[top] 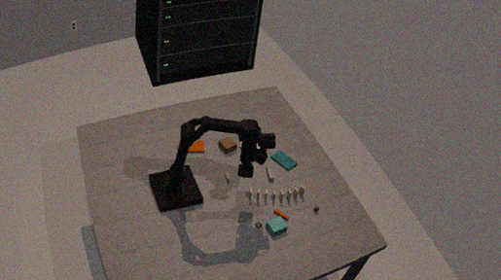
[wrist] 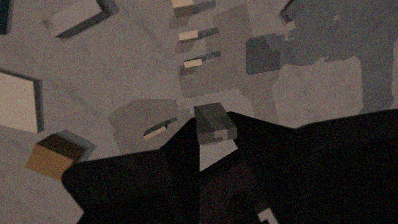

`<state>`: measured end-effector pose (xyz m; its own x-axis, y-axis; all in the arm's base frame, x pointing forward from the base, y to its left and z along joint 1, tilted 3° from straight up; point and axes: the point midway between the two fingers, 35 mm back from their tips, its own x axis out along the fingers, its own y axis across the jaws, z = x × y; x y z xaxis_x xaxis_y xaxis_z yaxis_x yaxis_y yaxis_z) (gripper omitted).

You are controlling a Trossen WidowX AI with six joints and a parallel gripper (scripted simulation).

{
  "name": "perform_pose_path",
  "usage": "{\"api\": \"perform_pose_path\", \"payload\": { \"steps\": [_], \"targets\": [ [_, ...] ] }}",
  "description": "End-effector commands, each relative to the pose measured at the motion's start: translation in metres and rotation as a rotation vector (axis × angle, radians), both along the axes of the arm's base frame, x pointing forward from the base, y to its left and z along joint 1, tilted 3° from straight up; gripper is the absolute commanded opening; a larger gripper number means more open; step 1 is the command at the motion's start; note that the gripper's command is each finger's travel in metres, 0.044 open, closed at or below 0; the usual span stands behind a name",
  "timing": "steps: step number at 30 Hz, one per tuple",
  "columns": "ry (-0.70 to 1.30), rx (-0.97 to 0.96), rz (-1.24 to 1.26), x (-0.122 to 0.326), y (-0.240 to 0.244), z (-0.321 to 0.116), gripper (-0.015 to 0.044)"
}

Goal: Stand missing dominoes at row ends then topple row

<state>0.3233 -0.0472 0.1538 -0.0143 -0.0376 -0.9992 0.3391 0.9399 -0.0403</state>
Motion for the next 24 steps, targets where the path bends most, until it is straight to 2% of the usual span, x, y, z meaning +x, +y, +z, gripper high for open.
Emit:
{"api": "perform_pose_path", "payload": {
  "steps": [1, 24],
  "targets": [
    [-0.003, 0.001, 0.022, 0.003, 0.003, -0.002, 0.0107],
    [-0.003, 0.001, 0.022, 0.005, -0.002, -0.110, 0.0107]
  ]
}}
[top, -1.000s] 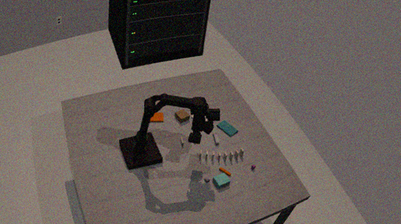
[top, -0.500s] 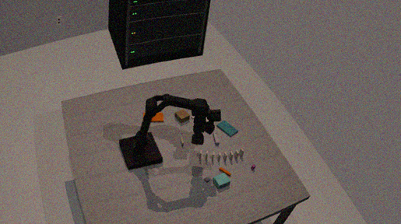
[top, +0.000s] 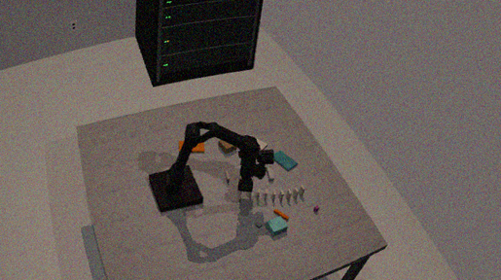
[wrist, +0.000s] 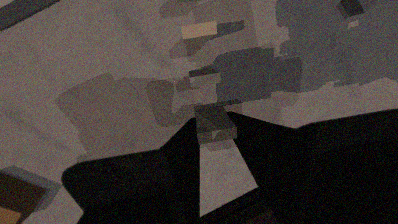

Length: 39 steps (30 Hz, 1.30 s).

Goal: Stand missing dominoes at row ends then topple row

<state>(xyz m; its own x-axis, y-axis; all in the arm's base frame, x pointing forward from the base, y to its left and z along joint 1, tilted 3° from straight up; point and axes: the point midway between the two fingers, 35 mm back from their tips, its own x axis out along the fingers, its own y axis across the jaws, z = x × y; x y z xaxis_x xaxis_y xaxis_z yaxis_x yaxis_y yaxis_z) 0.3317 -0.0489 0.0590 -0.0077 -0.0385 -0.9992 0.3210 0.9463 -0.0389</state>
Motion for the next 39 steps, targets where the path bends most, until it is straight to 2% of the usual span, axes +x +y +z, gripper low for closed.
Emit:
{"api": "perform_pose_path", "payload": {
  "steps": [1, 5, 17, 30, 34, 39],
  "targets": [
    [0.003, 0.001, 0.003, -0.004, 0.000, -0.020, 0.0107],
    [0.003, 0.001, 0.003, -0.007, 0.000, -0.035, 0.0107],
    [0.003, 0.001, 0.003, -0.008, 0.000, -0.036, 0.0107],
    [0.003, 0.001, 0.003, -0.008, 0.000, -0.036, 0.0440],
    [0.003, 0.001, 0.003, -0.005, 0.000, -0.027, 0.0440],
    [0.003, 0.001, 0.001, 0.001, 0.002, 0.044, 0.0440]
  ]
}}
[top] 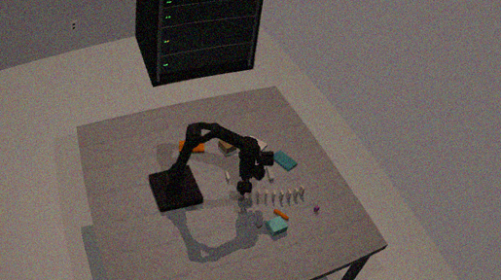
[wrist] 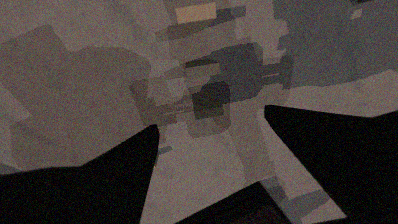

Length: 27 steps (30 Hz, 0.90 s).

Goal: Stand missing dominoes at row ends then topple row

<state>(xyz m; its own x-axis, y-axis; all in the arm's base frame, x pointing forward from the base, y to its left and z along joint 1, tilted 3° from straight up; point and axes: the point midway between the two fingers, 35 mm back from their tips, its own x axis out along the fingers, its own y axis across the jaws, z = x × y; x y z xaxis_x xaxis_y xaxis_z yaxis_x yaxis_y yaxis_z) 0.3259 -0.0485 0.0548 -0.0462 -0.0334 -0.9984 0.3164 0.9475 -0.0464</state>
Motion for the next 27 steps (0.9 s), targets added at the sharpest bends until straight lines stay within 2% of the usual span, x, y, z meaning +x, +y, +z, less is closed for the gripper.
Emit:
{"api": "perform_pose_path", "payload": {
  "steps": [1, 4, 9, 11, 22, 27],
  "targets": [
    [-0.036, -0.004, -0.002, 0.006, 0.002, 0.064, 0.0440],
    [-0.035, -0.004, -0.003, 0.000, 0.004, 0.098, 0.0440],
    [-0.035, -0.004, -0.003, 0.000, 0.004, 0.100, 0.0440],
    [-0.032, -0.001, 0.077, 0.000, 0.010, 0.097, 0.0440],
    [0.015, 0.047, 1.425, -0.024, 0.110, 0.039, 0.0440],
    [0.030, 0.059, 1.788, -0.038, 0.134, 0.024, 0.0440]
  ]
}}
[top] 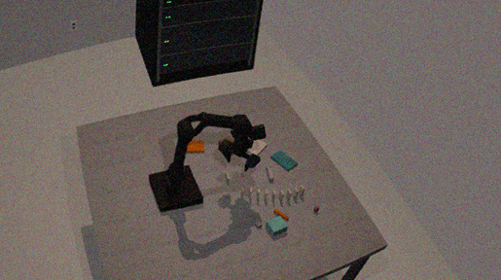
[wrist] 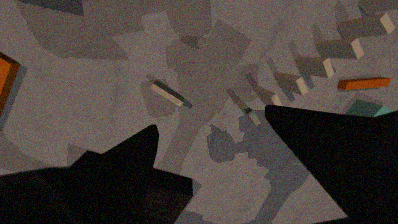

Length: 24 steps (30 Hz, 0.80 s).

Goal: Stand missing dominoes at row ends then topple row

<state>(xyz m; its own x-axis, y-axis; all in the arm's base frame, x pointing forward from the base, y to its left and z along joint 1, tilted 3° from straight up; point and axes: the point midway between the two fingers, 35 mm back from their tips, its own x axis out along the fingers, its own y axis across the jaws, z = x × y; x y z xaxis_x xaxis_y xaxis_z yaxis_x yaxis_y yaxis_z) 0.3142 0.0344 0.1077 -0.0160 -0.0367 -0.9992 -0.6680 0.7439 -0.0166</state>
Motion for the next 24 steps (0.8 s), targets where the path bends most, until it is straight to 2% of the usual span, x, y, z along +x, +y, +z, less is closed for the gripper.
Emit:
{"api": "perform_pose_path", "payload": {
  "steps": [1, 18, 24],
  "targets": [
    [0.023, 0.022, 0.787, -0.029, 0.054, -0.032, 0.0440],
    [0.023, 0.023, 0.801, -0.029, 0.055, -0.034, 0.0440],
    [0.023, 0.023, 0.801, -0.030, 0.056, -0.084, 0.0440]
  ]
}}
